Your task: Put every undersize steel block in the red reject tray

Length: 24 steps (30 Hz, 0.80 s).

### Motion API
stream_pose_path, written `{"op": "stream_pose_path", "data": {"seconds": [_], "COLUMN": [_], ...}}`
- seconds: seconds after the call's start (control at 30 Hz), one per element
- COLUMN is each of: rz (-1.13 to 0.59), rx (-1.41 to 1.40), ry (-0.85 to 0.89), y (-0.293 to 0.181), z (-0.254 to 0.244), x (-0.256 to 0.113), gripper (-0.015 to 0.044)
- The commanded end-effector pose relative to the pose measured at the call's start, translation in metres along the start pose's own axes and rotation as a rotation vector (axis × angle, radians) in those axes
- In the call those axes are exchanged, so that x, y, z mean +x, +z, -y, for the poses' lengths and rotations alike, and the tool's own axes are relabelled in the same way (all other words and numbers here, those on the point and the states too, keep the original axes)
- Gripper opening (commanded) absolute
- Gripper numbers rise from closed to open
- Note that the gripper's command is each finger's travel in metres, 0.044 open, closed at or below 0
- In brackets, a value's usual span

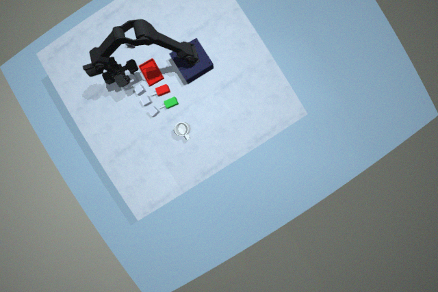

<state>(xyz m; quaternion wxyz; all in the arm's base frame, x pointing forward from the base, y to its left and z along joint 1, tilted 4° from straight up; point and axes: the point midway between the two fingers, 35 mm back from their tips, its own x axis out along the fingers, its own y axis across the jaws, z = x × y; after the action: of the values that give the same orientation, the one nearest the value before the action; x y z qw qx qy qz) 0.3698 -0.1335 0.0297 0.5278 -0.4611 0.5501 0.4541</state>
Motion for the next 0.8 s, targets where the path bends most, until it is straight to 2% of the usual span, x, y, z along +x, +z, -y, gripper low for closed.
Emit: {"op": "stream_pose_path", "data": {"seconds": [0.0, 0.77], "rz": [-0.002, -0.003], "rx": [0.011, 0.011], "ry": [0.004, 0.004], "y": [-0.002, -0.002], "z": [0.001, 0.002], "x": [0.008, 0.046], "gripper": [0.0325, 0.0325]}}
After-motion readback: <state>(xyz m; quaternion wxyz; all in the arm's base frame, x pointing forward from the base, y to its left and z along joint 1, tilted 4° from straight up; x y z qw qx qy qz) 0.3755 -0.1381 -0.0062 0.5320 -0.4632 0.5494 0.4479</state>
